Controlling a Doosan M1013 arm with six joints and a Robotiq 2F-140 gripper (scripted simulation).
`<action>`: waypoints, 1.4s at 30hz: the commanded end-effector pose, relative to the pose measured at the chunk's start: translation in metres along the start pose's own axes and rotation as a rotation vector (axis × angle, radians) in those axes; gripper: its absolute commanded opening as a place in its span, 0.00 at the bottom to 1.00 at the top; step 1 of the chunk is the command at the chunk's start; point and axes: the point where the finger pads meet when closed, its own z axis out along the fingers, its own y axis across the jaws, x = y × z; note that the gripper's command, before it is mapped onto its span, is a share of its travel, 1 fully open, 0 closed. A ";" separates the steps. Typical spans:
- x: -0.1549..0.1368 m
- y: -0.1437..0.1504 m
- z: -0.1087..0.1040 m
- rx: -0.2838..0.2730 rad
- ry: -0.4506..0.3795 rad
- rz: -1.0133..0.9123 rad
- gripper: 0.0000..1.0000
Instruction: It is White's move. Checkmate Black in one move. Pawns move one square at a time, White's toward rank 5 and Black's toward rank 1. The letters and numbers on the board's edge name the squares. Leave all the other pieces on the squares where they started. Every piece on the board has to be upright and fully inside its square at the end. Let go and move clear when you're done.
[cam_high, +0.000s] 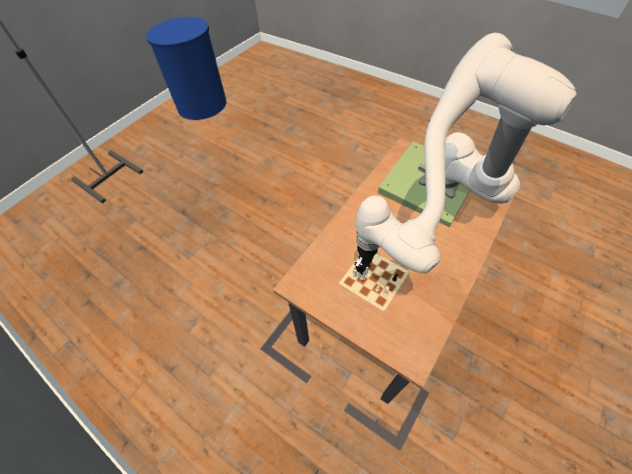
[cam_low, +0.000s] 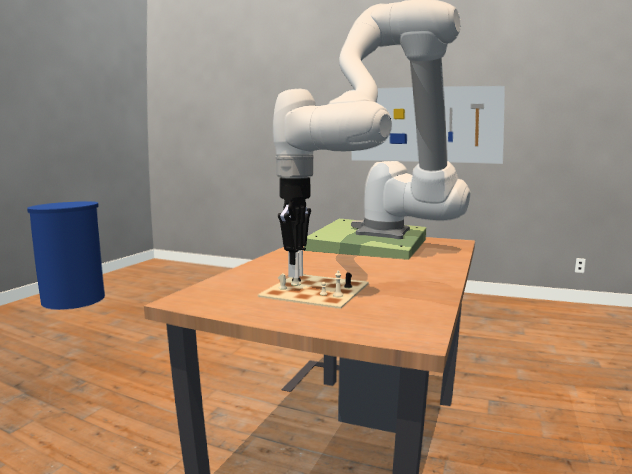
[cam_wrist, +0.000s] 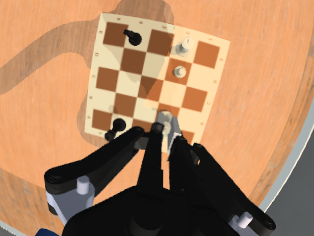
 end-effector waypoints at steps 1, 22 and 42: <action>0.000 0.000 -0.004 0.000 0.000 0.000 0.00; 0.000 0.000 -0.085 0.000 0.000 0.000 0.00; -0.002 -0.074 -0.083 0.000 0.000 -0.059 0.00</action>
